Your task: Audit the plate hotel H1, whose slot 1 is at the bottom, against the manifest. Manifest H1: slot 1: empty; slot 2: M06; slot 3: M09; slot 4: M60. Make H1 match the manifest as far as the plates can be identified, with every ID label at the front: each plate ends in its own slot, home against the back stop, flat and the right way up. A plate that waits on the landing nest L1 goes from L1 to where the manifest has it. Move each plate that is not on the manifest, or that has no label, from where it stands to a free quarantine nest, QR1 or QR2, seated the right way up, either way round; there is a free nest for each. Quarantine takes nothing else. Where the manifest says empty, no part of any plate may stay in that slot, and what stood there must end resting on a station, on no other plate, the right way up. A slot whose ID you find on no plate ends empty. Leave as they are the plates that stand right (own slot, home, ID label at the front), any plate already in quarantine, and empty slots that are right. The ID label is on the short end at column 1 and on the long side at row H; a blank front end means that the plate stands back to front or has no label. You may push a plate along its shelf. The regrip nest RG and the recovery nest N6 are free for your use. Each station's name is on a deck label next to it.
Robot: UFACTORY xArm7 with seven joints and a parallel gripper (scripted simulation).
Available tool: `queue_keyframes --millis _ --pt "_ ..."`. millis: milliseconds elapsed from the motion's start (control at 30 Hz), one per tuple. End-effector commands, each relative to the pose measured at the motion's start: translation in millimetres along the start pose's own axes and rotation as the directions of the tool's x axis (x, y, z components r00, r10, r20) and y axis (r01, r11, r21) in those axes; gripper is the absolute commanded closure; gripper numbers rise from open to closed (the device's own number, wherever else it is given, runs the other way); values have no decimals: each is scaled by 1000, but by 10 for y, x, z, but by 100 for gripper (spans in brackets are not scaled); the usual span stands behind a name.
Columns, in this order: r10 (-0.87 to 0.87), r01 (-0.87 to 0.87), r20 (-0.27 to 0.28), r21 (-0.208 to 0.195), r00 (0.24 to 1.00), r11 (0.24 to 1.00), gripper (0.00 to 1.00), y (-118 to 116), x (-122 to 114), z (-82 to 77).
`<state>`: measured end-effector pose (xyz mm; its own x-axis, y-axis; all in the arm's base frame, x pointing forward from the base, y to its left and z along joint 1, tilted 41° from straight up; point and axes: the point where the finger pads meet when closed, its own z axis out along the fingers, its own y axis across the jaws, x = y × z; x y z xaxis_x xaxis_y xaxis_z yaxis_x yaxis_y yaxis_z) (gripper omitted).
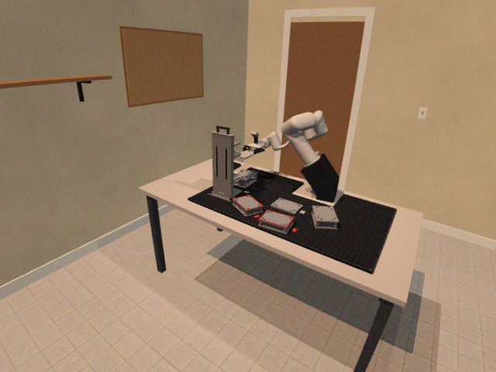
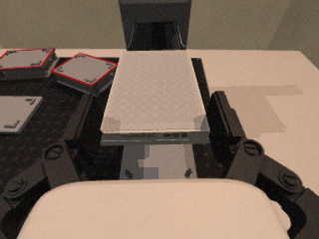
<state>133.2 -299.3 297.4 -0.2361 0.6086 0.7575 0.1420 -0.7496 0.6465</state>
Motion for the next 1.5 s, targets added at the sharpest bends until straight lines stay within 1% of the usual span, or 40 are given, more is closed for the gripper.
queue_keyframes --millis 0,1467 --pt "-2 2 1 1 1000 1000 100 2 -7 0" --pt "-2 2 1 1 1000 1000 100 4 -673 -1"
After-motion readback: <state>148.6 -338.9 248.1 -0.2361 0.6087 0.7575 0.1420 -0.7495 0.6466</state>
